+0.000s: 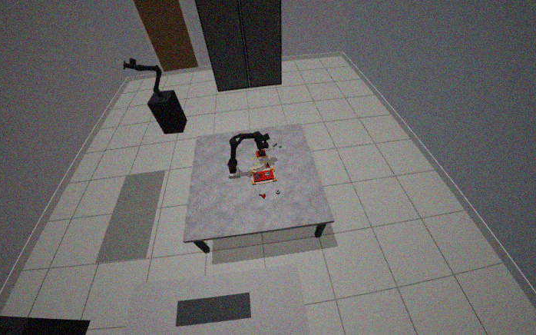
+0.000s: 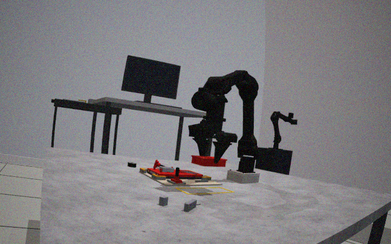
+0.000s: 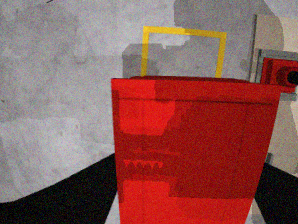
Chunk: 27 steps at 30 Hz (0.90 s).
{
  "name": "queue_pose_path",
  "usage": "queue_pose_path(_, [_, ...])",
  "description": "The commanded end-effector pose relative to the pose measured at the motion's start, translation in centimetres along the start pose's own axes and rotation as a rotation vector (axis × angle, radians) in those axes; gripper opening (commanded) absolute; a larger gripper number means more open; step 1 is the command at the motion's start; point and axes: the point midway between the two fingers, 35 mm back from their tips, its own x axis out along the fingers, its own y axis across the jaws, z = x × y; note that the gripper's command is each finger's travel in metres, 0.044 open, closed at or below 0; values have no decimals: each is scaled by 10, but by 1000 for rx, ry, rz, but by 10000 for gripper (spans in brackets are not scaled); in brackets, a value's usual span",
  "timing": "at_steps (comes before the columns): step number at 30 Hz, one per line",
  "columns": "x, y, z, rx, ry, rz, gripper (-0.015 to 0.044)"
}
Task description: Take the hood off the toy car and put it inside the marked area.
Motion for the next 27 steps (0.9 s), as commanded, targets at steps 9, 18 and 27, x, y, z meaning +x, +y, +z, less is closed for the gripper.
queue_pose_path(9, [10, 0, -1, 6, 8, -1, 0])
queue_pose_path(18, [16, 0, -1, 6, 8, -1, 0])
queue_pose_path(27, [21, 0, -1, 6, 8, -1, 0])
